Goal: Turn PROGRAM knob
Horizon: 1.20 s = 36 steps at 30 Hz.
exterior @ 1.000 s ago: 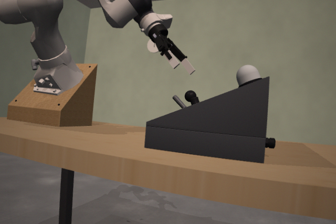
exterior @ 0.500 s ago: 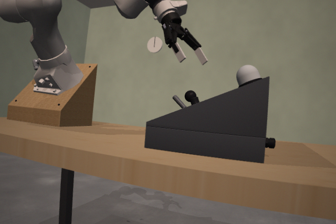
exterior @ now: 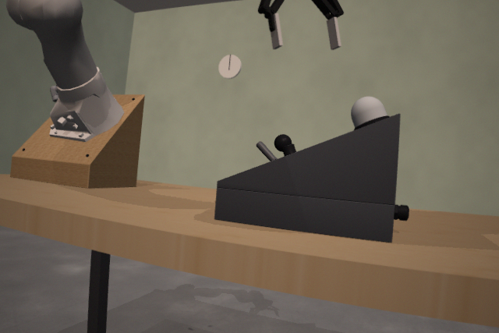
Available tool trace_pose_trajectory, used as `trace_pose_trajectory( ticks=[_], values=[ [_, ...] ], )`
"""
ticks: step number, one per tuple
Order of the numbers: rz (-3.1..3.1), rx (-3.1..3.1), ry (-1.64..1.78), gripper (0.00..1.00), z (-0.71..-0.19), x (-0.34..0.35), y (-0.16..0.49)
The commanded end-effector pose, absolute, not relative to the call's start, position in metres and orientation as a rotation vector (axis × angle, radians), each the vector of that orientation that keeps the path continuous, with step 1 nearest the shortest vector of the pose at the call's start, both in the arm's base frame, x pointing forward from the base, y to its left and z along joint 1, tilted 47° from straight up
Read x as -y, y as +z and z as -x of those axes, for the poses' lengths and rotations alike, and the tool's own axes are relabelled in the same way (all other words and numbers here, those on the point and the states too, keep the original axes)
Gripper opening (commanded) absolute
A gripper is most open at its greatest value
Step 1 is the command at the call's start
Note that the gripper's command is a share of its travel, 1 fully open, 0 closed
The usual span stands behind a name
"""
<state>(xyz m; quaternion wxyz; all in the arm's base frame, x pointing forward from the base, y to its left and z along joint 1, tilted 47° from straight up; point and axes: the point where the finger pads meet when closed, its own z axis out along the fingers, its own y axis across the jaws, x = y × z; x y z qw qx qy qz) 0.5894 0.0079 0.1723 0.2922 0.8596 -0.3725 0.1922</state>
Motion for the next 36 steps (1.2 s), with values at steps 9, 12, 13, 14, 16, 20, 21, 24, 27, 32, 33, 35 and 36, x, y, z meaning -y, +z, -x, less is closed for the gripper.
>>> trace_pose_trajectory(
  ticks=[9,12,13,14,16,20,21,24,27,32,33,35,36],
  values=[
    [-2.610,1.161,0.054,1.00,-0.566,0.012,0.311],
    [-2.778,1.205,0.005,1.00,-0.561,0.006,0.376],
    [-2.778,1.205,0.005,1.00,-0.561,0.006,0.376],
    [-2.872,1.206,-0.001,1.00,-0.556,0.002,0.412],
    [-2.831,1.213,0.034,1.00,-0.552,0.018,0.412],
    [-2.556,1.180,0.201,1.00,-0.540,0.088,0.370],
    [-2.481,1.146,0.260,1.00,-0.536,0.107,0.361],
    [-2.415,1.102,0.319,1.00,-0.534,0.124,0.352],
    [-2.306,0.993,0.433,1.00,-0.529,0.149,0.339],
    [-2.159,0.658,0.661,1.00,-0.523,0.168,0.304],
    [-2.144,0.588,0.697,1.00,-0.520,0.167,0.295],
    [-2.130,0.455,0.751,1.00,-0.515,0.160,0.277],
    [-2.128,0.392,0.771,1.00,-0.511,0.156,0.267]
  ],
)
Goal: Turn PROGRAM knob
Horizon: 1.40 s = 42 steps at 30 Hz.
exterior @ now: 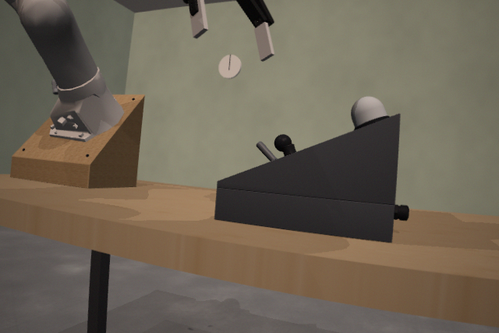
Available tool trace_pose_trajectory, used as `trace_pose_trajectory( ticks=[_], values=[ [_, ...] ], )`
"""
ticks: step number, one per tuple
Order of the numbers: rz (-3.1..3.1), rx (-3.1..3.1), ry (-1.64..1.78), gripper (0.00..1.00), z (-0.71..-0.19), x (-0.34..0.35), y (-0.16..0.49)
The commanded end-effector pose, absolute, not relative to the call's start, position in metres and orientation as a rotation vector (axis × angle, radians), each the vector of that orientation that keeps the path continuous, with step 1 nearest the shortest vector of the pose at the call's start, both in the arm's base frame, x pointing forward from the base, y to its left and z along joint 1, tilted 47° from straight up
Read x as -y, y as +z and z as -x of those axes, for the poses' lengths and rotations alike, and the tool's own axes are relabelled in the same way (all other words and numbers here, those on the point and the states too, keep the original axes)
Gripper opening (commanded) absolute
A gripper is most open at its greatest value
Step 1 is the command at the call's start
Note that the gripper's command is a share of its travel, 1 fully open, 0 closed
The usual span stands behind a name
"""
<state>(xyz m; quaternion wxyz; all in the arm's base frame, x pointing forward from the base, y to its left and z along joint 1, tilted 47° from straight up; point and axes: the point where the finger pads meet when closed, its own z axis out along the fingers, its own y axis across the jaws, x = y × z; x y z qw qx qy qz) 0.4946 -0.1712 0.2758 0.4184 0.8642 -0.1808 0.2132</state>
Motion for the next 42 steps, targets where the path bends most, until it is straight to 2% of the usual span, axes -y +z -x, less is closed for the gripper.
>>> trace_pose_trajectory(
  ticks=[1,15,42],
  values=[
    [-2.128,0.333,0.788,1.00,-0.506,0.152,0.257],
    [-2.170,-0.049,0.832,1.00,-0.457,0.118,0.180],
    [-2.173,-0.063,0.832,1.00,-0.454,0.117,0.177]
  ],
)
